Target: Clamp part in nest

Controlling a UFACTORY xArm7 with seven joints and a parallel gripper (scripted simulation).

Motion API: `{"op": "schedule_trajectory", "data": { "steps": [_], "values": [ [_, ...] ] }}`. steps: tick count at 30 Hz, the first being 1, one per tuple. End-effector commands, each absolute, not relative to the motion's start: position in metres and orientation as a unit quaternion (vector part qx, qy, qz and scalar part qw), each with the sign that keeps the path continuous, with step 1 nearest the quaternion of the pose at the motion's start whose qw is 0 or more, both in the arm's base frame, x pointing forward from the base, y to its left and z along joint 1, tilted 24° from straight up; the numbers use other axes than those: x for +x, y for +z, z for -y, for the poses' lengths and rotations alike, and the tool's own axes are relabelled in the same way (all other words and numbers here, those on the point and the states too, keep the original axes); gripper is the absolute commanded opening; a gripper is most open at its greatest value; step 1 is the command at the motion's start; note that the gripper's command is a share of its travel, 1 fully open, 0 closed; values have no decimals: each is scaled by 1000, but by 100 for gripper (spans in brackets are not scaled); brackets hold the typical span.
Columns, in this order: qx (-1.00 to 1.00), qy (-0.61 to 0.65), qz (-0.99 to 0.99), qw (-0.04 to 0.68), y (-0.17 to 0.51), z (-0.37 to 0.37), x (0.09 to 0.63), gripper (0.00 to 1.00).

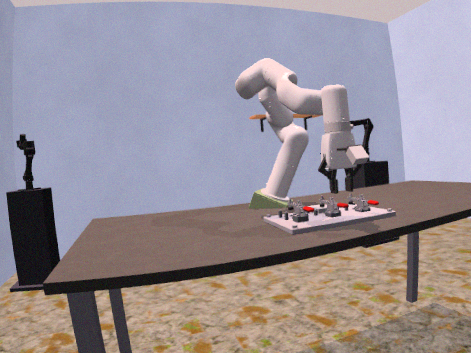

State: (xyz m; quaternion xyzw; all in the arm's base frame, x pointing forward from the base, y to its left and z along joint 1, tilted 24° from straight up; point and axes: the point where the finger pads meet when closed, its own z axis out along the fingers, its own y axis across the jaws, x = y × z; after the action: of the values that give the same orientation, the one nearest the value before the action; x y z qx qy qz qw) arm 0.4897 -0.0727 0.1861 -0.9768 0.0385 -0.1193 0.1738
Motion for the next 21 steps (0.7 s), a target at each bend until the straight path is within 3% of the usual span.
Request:
{"op": "schedule_trajectory", "data": {
  "steps": [1, 5, 6, 21],
  "values": [
    [-977, -121, -39, 173, 188, 74, 491, 47],
    [-977, -121, -39, 173, 188, 74, 491, 47],
    [-977, -121, -39, 173, 188, 74, 491, 0],
    [-977, -121, -39, 173, 188, 74, 491, 0]
  ]
}}
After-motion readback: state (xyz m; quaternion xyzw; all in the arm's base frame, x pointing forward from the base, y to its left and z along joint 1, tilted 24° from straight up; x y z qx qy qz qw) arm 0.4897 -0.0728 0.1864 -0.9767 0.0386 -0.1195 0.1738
